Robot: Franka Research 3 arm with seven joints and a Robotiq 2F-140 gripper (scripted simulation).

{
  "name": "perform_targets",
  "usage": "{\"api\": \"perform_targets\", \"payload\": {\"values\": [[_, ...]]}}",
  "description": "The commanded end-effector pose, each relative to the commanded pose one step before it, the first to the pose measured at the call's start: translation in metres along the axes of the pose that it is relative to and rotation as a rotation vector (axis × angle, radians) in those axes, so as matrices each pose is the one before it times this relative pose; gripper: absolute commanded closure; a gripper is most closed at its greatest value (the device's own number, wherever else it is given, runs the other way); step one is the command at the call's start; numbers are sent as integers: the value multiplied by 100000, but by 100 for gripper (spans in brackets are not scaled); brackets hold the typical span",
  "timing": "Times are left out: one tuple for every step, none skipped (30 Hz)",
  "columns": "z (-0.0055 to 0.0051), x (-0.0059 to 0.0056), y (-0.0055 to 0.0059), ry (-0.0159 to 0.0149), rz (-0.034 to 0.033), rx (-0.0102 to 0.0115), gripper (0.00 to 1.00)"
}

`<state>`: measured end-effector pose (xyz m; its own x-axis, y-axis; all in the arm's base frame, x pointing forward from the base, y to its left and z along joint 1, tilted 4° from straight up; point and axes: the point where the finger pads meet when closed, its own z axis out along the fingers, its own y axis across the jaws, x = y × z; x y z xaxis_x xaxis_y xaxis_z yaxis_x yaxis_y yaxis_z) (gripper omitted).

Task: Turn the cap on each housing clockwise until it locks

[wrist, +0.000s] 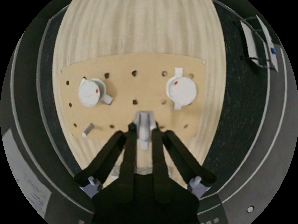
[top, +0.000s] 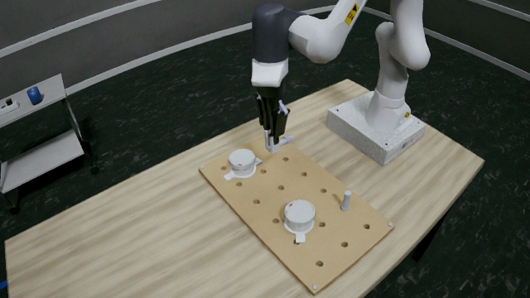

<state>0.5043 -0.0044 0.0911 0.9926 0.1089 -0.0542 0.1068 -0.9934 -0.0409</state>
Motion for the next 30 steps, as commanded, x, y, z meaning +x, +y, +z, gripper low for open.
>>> {"api": "perform_targets", "payload": {"values": [[-401,-116,80,-374,-552,213,90],[-80,0,0,0,0,0,90],[-74,0,0,0,0,0,90],[-68,0,0,0,0,0,90],[-61,0,0,0,0,0,90],[-54,0,0,0,0,0,90],[-48,0,0,0,0,0,90],[-42,0,0,0,0,0,90],[-36,0,0,0,0,0,90],[-31,0,0,0,0,0,90],[-26,0,0,0,0,0,90],[-21,0,0,0,0,0,90],[-17,0,0,0,0,0,90],[-13,0,0,0,0,0,90],[-9,0,0,0,0,0,90],[0,0,0,0,0,0,90],[0,0,0,0,0,0,90],[-6,0,0,0,0,0,90],[-4,0,0,0,0,0,90],[-2,0,0,0,0,0,90],[-1,0,0,0,0,0,90],[0,0,0,0,0,0,90],[0,0,0,0,13,0,90],[0,0,0,0,87,0,90],[0,0,0,0,221,0,90],[0,0,0,0,403,0,90],[0,0,0,0,618,0,90],[0,0,0,0,857,0,90],[0,0,0,0,1108,0,90],[0,0,0,0,1361,0,90]]}}
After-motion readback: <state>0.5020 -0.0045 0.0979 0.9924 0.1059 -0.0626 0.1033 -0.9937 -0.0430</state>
